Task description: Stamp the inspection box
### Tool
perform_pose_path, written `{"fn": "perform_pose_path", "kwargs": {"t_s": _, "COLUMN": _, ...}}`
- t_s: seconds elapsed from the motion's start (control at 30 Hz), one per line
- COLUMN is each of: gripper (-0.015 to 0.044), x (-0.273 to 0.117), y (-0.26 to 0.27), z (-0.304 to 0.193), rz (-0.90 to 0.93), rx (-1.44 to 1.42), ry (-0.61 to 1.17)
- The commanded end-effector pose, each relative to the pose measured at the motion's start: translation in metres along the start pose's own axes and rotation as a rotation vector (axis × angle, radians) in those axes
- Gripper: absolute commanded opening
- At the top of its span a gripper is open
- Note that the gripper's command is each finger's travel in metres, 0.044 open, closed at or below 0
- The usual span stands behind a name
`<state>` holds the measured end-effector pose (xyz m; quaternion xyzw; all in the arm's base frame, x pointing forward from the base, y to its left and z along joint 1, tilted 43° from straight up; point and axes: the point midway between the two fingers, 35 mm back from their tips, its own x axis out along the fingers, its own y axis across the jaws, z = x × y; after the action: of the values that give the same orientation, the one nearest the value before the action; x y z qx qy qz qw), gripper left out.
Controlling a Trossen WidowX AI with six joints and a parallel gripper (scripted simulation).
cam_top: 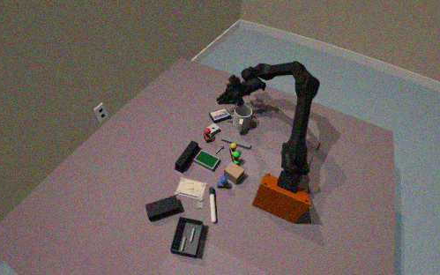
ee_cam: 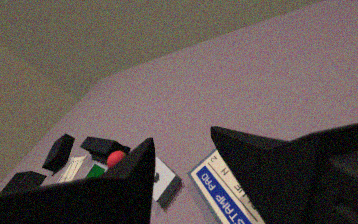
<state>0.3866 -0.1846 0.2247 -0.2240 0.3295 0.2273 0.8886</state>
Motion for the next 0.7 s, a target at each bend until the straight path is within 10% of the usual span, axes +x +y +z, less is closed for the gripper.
{"fn": "perform_pose_path", "kwargs": {"t_s": 0.0, "gripper": 0.0229, "x": 0.039, "y": 0.055, "z": -0.012, "rz": 0.083, "rx": 0.214, "ry": 0.218}}
{"fn": "perform_pose_path", "kwargs": {"t_s": 0.4, "gripper": 0.0229, "x": 0.062, "y": 0.195, "z": -0.061, "rz": -0.220, "rx": 0.626, "ry": 0.851}}
{"fn": "perform_pose_path", "kwargs": {"t_s": 0.67, "gripper": 0.0229, "x": 0.031, "y": 0.244, "z": -0.090, "rz": -0.779, "rx": 0.640, "ry": 0.895}}
